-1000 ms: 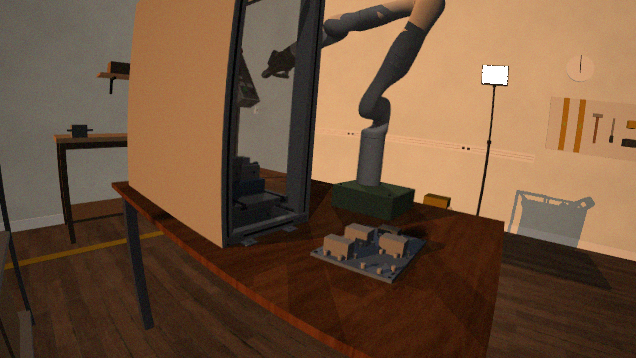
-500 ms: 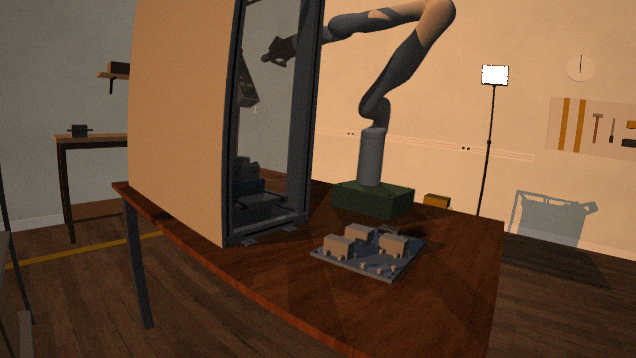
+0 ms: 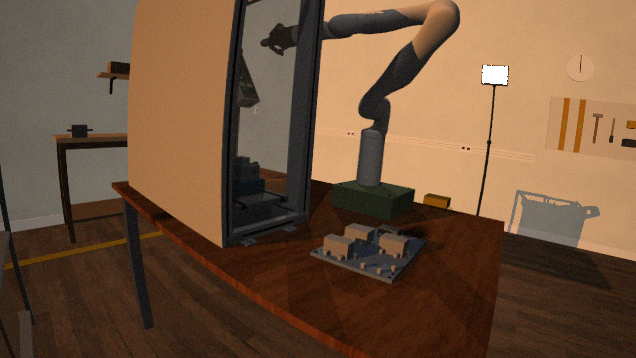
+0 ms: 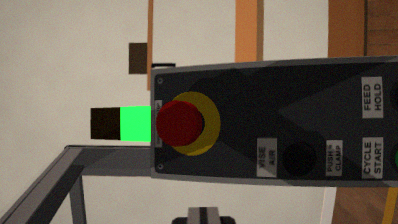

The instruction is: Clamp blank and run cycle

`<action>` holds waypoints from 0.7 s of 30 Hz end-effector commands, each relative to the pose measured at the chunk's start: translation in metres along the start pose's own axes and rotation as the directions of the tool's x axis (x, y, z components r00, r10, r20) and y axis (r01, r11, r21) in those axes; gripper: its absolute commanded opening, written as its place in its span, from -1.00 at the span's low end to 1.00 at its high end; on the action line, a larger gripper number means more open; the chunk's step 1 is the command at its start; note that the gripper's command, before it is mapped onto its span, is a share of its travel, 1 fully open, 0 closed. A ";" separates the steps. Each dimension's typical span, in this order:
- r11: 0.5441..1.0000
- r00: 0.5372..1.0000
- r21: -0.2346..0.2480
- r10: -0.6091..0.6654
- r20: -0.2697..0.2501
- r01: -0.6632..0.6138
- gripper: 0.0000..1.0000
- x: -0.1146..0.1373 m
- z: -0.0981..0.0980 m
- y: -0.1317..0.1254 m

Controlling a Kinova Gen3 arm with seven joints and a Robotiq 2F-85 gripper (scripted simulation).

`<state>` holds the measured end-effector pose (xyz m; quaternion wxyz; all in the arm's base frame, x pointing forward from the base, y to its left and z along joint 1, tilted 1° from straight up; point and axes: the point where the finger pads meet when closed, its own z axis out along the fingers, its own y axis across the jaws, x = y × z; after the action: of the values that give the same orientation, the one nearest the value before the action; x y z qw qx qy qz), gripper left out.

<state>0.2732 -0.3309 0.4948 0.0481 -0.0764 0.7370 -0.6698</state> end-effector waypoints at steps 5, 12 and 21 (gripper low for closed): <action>1.000 1.000 0.002 0.001 0.000 -0.001 -0.80 -0.002 -0.001 -0.013; 1.000 1.000 0.002 0.001 0.000 -0.001 -0.80 -0.009 -0.004 -0.060; 1.000 1.000 0.002 0.001 0.000 -0.001 -0.80 -0.009 -0.004 -0.060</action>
<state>0.2840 -0.3309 0.5540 0.0481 -0.0763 0.7368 -0.6701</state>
